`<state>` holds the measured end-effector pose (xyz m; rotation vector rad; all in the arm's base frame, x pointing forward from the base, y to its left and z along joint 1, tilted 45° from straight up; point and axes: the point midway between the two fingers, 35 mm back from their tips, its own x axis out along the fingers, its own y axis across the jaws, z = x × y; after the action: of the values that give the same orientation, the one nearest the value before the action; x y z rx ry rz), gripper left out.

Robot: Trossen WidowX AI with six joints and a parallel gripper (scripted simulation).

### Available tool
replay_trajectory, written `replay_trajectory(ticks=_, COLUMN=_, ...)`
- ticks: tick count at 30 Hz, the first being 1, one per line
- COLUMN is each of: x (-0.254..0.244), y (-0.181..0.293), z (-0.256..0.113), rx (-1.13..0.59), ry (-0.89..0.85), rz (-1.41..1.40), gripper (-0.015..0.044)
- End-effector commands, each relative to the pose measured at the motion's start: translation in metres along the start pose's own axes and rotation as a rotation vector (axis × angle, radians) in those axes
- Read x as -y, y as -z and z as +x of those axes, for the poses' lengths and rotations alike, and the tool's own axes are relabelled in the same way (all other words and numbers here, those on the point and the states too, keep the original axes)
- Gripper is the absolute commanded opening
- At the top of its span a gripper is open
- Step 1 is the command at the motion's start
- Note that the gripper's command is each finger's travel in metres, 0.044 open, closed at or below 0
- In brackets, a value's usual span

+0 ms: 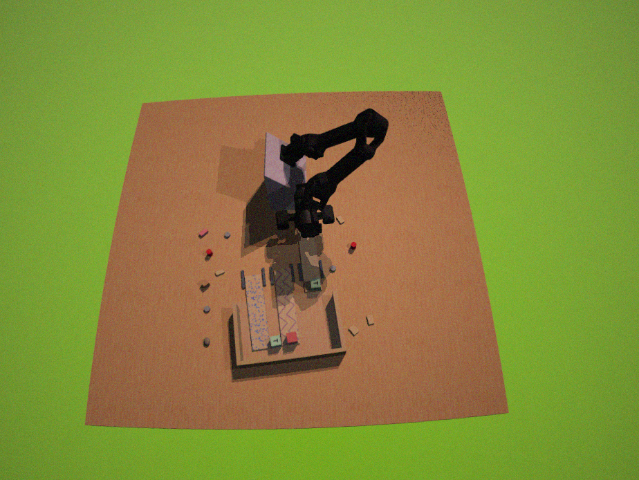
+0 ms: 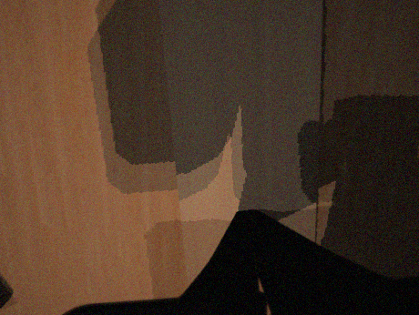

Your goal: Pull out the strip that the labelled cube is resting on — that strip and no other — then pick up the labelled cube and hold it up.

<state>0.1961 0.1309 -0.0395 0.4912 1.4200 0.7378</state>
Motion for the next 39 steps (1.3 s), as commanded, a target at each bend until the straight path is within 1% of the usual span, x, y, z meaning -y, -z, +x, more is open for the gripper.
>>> replay_trajectory(ticks=1, x=0.000, y=0.014, z=0.004, rx=-0.035, ry=0.001, rz=0.015, gripper=0.0000)
replay_trajectory(ticks=26, x=0.000, y=0.014, z=0.004, rx=-0.035, ry=0.001, rz=0.015, gripper=0.0000)
replay_trajectory(ticks=27, x=0.001, y=0.001, z=-0.001, rx=-0.002, ry=0.001, rz=0.002, gripper=0.0000)
replay_trajectory(ticks=32, x=0.001, y=-0.002, z=-0.040, rx=-0.032, ry=0.004, rz=0.013, gripper=0.0000)
replay_trajectory(ticks=38, x=0.001, y=0.000, z=-0.042, rx=-0.034, ry=0.003, rz=0.014, gripper=0.0000)
replay_trajectory(ticks=39, x=0.001, y=-0.001, z=-0.042, rx=-0.034, ry=0.003, rz=0.016, gripper=0.0026)
